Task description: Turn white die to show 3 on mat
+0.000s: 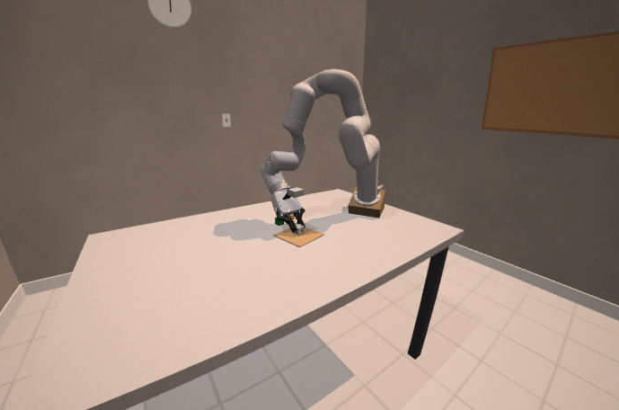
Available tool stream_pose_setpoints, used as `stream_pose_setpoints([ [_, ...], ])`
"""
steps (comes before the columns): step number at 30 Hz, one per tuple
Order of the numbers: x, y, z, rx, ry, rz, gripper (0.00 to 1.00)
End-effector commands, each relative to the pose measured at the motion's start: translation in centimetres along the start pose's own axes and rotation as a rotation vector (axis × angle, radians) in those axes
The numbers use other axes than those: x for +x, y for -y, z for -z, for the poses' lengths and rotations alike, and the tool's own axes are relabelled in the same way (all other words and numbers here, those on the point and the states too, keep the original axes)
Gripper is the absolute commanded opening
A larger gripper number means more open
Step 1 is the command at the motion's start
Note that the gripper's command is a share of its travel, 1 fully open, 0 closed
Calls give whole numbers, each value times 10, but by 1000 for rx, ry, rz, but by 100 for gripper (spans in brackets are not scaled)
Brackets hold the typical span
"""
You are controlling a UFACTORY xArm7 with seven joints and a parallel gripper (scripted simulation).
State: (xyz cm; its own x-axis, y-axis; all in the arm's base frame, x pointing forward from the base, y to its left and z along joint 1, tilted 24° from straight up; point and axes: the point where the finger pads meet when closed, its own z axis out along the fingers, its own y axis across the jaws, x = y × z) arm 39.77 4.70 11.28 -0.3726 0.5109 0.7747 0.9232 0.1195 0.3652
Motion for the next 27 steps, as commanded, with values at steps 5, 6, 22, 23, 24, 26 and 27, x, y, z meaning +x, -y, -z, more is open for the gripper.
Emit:
stream_pose_setpoints([
  [5, 0, -1, 1, -1, 2, 1, 27],
  [6, 0, -1, 1, -1, 2, 1, 27],
  [22, -2, -1, -1, -1, 2, 1, 27],
  [23, -2, -1, -1, -1, 2, 1, 27],
  [24, -3, -1, -2, -1, 2, 1, 27],
  [26, -3, -1, -2, -1, 2, 1, 27],
  [27, -3, -1, -2, -1, 2, 1, 27],
])
